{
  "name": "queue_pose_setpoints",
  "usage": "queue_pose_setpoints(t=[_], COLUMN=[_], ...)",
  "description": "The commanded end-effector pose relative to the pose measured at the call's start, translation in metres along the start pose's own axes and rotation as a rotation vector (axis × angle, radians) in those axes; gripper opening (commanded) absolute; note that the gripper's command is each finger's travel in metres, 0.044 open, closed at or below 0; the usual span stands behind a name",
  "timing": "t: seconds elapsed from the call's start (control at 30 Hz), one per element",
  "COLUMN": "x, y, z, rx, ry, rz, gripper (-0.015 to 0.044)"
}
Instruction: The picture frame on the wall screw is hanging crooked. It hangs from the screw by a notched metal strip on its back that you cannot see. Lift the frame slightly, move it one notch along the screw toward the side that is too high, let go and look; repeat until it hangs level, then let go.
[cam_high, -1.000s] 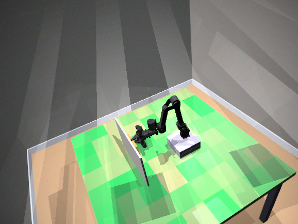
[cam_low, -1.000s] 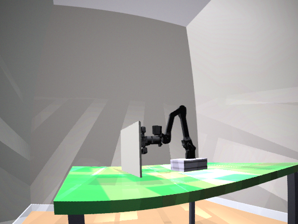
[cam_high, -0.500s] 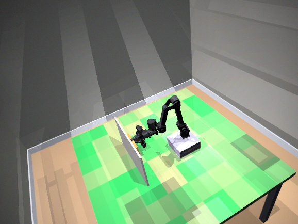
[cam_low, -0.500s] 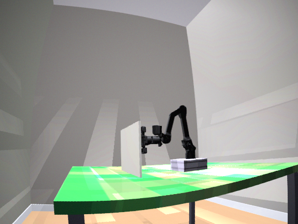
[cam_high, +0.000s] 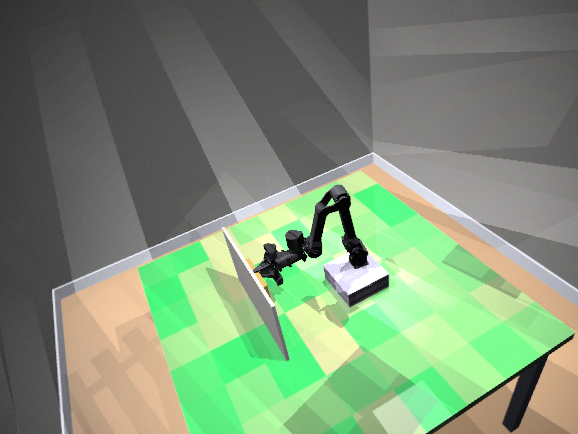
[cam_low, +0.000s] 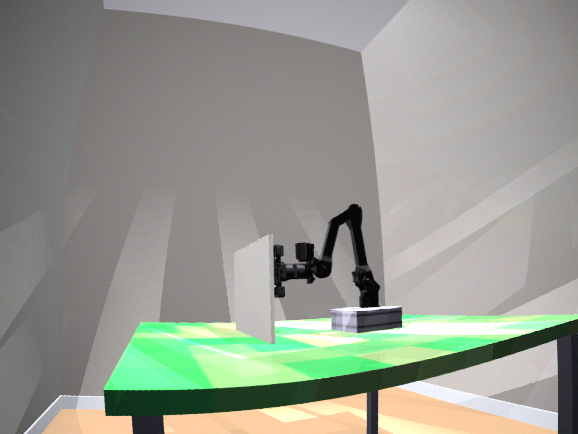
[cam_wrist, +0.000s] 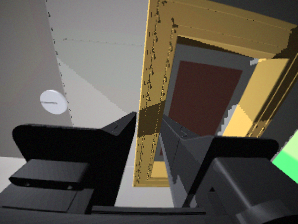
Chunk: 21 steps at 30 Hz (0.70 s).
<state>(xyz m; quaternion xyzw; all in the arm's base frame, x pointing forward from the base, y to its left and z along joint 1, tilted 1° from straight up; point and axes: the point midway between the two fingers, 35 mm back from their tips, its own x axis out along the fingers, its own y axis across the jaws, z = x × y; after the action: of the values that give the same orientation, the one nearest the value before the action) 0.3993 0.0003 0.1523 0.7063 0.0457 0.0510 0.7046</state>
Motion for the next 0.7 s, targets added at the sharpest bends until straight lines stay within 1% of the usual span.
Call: queue_pose_setpoints(t=[0.0,0.1,0.2,0.27,0.47,0.53,0.6,0.63,0.67], x=[0.0,0.0,0.0,-0.008,-0.082,-0.098,-0.1,-0.092,-0.094], y=[0.0,0.0,0.0,0.0,-0.008,-0.012,-0.012,-0.012,-0.01], z=[0.0,0.0,0.0,0.001,0.001,-0.001,-0.001,0.001,0.002], rx=[0.003,0.003,0.003,0.041,0.382,0.457,0.466,0.423,0.424], ry=[0.0,0.0,0.0,0.0,0.001,0.001,0.001,-0.006,-0.006], rz=[0.001,0.001,0.001,0.001,0.002,0.002,0.002,-0.006,-0.006], gripper=[0.0184,0.026,0.026,0.026,0.026,0.026,0.026,0.026,0.026])
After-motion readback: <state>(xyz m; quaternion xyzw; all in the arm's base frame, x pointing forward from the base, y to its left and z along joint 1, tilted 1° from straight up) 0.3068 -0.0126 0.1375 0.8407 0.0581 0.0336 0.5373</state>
